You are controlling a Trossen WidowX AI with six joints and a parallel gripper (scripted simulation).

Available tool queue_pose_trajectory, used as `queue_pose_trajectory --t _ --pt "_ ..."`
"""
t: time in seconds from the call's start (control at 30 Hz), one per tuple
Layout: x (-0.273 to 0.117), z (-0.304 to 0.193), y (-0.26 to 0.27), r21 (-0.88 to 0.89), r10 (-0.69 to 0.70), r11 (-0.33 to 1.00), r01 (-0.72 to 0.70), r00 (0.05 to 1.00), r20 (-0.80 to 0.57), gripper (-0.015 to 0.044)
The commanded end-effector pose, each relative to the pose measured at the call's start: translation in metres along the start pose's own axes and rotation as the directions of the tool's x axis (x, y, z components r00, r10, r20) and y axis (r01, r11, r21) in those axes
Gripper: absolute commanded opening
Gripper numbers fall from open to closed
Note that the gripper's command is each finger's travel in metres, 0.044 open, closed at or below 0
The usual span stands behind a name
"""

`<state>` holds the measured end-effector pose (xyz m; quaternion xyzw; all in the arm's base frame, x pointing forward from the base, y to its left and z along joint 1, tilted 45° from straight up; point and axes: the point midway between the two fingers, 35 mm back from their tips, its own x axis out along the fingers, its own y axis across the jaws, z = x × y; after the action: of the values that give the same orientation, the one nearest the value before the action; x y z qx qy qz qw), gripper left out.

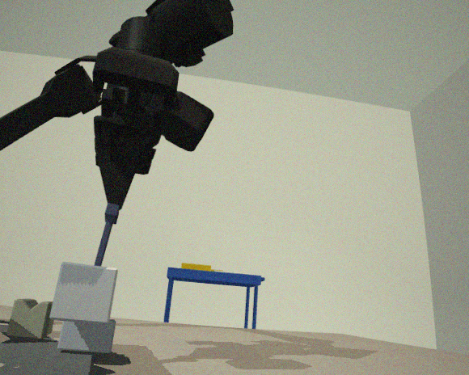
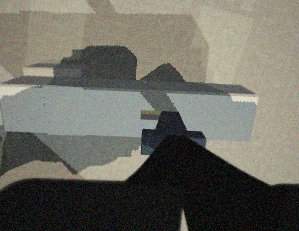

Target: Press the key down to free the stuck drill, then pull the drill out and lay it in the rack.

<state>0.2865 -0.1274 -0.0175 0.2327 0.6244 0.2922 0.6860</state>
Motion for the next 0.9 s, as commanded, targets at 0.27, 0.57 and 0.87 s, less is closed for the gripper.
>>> queue_pose_trajectory --t 0.27,0.57,0.87 --pt "0.0154 -0.0081 0.0006 0.009 0.018 1.0 -0.018 0.999 -0.026 0.0" --pt "0.0183 -0.0087 0.0005 0.009 0.018 1.0 -0.018 0.999 -0.026 0.0" --pt "0.0212 -0.0091 0.0004 0.009 0.018 1.0 -0.018 0.999 -0.026 0.0"
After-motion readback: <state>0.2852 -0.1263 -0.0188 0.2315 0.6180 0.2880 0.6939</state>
